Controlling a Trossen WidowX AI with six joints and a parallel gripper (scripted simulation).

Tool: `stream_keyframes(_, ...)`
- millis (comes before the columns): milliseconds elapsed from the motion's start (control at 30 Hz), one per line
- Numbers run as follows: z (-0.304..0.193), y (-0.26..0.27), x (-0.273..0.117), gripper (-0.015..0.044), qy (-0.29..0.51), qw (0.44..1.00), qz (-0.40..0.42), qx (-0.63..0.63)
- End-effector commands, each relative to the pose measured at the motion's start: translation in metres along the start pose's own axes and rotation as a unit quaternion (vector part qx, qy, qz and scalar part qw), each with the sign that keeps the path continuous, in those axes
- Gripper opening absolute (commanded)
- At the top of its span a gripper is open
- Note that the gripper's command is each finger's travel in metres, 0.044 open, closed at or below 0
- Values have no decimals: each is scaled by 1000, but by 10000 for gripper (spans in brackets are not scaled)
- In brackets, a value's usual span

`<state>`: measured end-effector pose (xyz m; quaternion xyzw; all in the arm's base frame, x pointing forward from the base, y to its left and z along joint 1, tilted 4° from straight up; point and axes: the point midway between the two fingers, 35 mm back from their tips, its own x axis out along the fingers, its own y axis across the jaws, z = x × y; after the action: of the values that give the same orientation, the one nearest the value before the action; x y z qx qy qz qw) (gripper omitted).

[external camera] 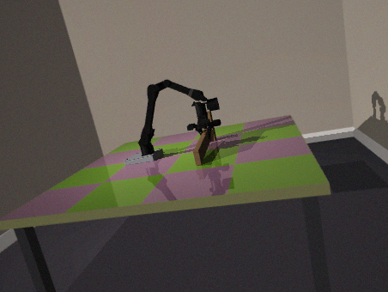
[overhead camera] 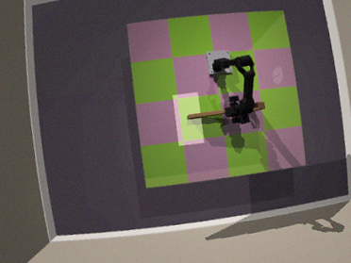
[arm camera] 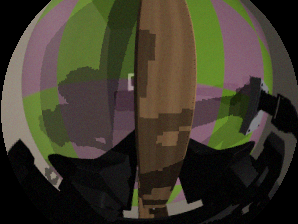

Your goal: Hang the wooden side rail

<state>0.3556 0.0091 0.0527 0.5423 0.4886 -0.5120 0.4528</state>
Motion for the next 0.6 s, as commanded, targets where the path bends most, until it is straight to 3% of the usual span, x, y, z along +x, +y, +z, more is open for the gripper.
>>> stream_keyframes(0, -1, 1, -2, 0, 2, 1000, 3, 2)
stream_keyframes(567, -3, 0, 0, 0, 2, 1000, 3, 2)
